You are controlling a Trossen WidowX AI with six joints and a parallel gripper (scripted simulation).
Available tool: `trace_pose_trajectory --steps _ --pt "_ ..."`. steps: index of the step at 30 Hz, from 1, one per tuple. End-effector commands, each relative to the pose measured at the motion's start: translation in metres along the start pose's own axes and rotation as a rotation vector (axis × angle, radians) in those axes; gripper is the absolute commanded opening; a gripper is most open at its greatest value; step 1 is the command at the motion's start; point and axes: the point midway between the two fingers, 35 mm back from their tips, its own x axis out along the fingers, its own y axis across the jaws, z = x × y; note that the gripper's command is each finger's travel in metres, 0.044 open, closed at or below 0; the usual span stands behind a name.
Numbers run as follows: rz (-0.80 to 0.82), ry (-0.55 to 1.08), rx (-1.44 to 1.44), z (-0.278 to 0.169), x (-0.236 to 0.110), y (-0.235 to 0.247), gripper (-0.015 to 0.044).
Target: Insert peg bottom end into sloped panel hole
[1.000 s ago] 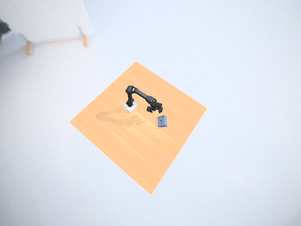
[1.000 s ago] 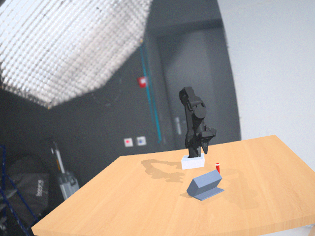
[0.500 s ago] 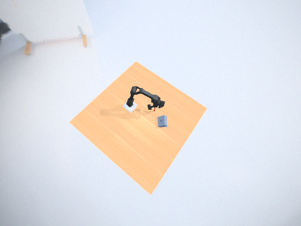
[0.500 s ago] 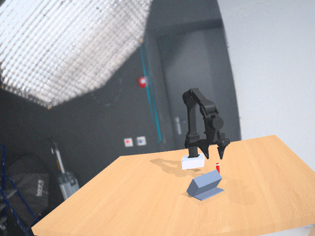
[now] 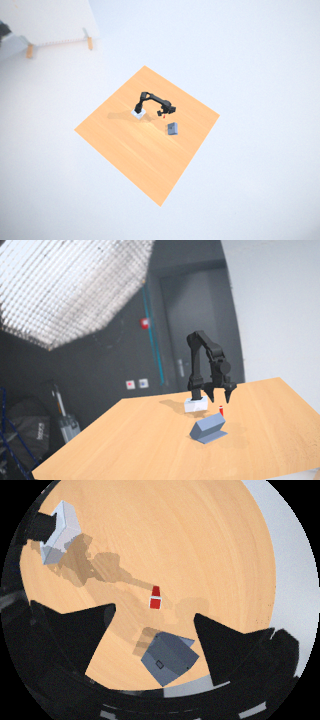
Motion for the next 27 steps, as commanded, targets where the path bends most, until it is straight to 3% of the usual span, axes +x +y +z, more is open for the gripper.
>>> trace_pose_trajectory --steps 1,27 --pt "0.007 -0.009 -0.008 0.001 0.009 0.000 0.0440" --pt "0.007 -0.009 -0.008 0.002 0.052 0.001 0.0440"
